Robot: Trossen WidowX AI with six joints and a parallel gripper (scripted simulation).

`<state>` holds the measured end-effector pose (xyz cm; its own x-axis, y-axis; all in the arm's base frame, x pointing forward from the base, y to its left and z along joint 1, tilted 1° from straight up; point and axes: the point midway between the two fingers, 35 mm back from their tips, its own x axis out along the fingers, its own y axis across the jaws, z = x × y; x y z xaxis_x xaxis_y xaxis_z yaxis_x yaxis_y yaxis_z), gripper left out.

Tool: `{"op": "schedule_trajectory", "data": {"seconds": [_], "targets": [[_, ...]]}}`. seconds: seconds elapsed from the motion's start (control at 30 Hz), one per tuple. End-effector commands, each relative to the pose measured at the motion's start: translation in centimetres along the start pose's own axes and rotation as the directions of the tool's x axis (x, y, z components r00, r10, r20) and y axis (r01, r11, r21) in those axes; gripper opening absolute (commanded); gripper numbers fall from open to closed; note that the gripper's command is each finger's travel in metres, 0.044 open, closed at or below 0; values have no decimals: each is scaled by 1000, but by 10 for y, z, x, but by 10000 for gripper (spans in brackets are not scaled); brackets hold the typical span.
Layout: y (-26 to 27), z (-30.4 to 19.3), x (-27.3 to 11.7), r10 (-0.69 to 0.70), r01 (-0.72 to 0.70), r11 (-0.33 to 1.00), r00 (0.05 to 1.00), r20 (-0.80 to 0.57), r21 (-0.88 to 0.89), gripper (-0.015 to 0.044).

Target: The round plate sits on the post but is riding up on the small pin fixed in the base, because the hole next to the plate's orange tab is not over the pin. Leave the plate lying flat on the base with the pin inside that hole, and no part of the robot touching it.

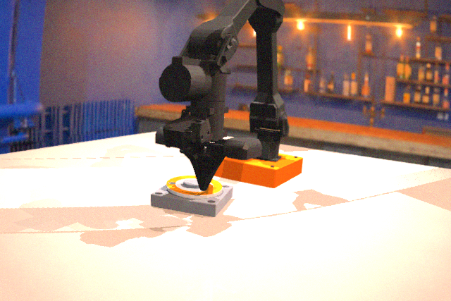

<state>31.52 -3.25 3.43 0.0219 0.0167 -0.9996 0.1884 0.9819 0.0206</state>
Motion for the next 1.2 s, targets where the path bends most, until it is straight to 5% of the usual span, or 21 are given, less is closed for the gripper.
{"op": "schedule_trajectory", "data": {"seconds": [0.0, 1.17], "targets": [[4, -7, 0, 5, -5, 1000, 1000, -3, 3, 0], [5, -51, -1, 6, -6, 1000, 1000, -6, 4, 0]]}}
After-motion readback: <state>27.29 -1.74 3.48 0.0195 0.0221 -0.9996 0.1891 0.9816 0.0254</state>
